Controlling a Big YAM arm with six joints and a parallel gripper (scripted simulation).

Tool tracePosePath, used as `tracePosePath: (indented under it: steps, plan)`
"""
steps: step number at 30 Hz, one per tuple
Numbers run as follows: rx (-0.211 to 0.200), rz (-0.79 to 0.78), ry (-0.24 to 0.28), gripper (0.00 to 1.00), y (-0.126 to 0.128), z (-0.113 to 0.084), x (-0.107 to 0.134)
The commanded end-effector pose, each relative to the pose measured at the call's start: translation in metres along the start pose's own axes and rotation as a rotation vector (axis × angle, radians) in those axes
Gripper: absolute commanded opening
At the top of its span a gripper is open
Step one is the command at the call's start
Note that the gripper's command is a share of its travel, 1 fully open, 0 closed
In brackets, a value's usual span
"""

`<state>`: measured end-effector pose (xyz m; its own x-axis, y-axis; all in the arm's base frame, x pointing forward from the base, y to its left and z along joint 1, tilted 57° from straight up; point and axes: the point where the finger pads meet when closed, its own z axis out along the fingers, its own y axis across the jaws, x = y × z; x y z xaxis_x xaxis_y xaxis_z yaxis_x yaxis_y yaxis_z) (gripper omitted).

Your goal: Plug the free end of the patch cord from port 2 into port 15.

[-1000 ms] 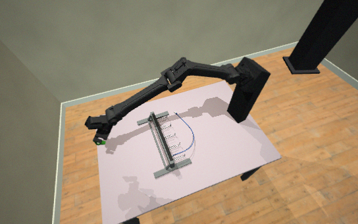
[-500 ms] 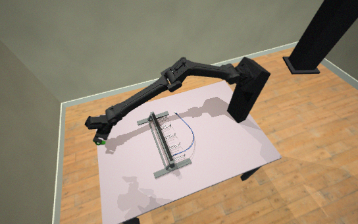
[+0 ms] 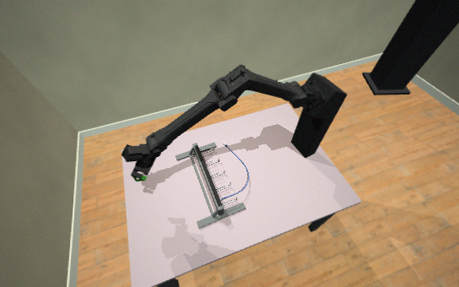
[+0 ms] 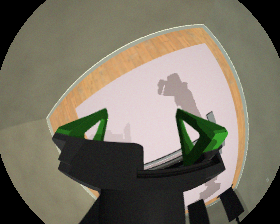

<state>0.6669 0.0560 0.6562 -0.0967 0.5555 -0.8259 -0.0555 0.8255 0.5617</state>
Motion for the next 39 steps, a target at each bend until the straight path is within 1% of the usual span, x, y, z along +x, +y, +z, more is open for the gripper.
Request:
tracePosePath:
  steps: [1,8,11,16,18,19,20,33,35,36,39]
  plan:
    - [-0.008,0.046,-0.055,1.0,-0.006,-0.023,-0.024]
    - [0.059,0.181,0.034,1.0,-0.097,-0.023,0.057]
    - [0.095,0.232,0.081,1.0,-0.137,-0.015,0.095]
    - [0.147,0.317,0.146,1.0,-0.198,-0.012,0.151]
    - [0.147,0.317,0.146,1.0,-0.198,-0.012,0.151]
    - [0.166,0.355,0.171,1.0,-0.224,-0.014,0.174]
    - [0.175,0.371,0.183,1.0,-0.235,-0.014,0.184]
    - [0.25,0.51,0.274,1.0,-0.328,-0.02,0.267]
    - [0.25,0.51,0.274,1.0,-0.328,-0.02,0.267]
    - [0.266,0.543,0.294,1.0,-0.349,-0.023,0.286]
    - [0.281,0.572,0.313,1.0,-0.368,-0.025,0.303]
